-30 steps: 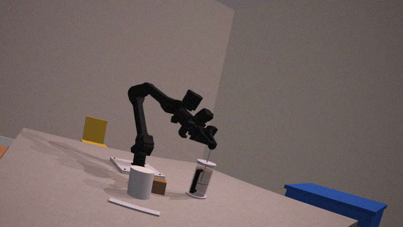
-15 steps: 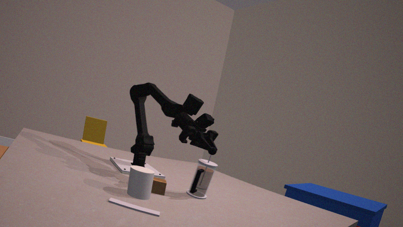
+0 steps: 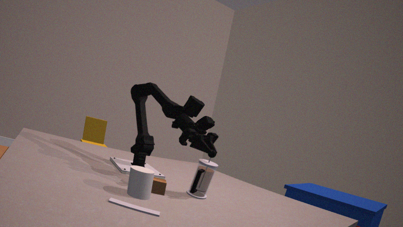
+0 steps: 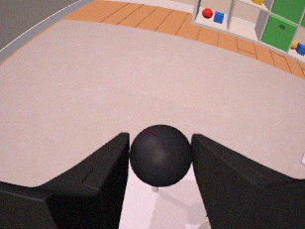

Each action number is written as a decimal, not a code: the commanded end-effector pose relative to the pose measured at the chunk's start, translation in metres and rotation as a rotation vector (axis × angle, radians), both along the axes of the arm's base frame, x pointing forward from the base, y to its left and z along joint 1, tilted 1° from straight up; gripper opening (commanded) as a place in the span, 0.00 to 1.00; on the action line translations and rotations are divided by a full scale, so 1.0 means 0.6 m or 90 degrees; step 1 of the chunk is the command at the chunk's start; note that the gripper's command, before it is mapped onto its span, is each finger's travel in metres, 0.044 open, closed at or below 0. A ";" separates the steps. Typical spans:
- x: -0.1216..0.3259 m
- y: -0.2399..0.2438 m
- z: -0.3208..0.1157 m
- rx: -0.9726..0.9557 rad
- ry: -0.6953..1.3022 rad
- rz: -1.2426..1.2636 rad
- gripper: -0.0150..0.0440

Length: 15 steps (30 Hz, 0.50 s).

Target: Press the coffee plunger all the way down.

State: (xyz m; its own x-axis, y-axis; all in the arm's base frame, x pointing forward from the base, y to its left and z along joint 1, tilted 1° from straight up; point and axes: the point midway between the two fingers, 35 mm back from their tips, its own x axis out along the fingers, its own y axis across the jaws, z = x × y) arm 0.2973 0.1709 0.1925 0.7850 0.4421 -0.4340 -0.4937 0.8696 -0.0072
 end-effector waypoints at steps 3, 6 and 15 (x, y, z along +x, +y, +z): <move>0.001 0.000 -0.017 -0.014 0.018 0.002 0.46; 0.001 0.000 -0.016 -0.014 0.018 0.002 0.46; 0.003 0.001 -0.015 -0.014 0.018 0.002 0.46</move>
State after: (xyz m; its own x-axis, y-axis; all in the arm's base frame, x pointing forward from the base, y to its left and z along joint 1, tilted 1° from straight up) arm 0.2989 0.1716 0.1887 0.7791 0.4388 -0.4478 -0.4938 0.8696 -0.0070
